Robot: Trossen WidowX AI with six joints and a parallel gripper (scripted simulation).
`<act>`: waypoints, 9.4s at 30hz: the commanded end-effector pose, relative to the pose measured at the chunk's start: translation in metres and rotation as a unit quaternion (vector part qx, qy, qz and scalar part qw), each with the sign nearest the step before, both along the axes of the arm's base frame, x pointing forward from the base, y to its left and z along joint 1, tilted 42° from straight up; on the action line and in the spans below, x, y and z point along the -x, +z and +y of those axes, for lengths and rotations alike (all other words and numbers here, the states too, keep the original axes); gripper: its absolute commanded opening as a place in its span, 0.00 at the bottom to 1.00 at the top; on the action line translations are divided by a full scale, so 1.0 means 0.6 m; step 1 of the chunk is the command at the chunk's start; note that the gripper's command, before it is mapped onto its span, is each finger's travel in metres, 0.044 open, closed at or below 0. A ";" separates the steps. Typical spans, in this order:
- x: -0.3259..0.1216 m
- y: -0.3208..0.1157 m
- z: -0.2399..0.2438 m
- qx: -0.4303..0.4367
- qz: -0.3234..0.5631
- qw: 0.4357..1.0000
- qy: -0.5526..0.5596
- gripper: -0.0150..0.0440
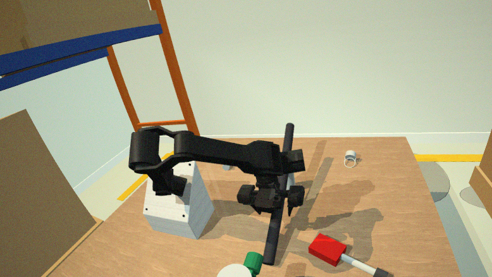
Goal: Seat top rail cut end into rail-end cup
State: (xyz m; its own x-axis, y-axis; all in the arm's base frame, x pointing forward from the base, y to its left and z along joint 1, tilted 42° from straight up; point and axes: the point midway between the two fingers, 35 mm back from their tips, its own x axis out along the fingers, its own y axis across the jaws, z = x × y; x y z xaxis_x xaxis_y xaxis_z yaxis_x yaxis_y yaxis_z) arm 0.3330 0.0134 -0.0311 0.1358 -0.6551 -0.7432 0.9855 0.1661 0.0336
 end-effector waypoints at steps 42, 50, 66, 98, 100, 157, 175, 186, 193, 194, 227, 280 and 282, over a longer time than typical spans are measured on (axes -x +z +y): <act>-0.006 -0.058 -0.058 0.005 0.004 1.000 -0.001 0.51; -0.007 -0.055 -0.054 0.004 0.004 1.000 -0.001 0.32; 0.000 0.008 -0.023 0.089 -0.003 0.996 -0.014 0.25; -0.001 0.060 0.001 0.142 -0.018 0.990 -0.010 0.25; -0.002 0.062 0.002 0.142 -0.018 0.990 -0.010 0.25; -0.005 0.084 -0.027 0.141 -0.014 0.990 -0.012 0.25; -0.004 0.077 -0.023 0.133 -0.012 0.991 -0.013 0.25; -0.005 0.080 -0.024 0.134 -0.012 0.991 -0.013 0.25; -0.005 0.082 -0.025 0.135 -0.011 0.991 -0.012 0.25; -0.005 0.082 -0.026 0.135 -0.011 0.991 -0.012 0.25; -0.005 0.080 -0.025 0.128 -0.009 0.992 -0.014 0.25; -0.019 0.119 -0.050 0.125 -0.009 0.992 -0.015 0.25; -0.018 0.120 -0.053 0.125 -0.009 0.992 -0.015 0.25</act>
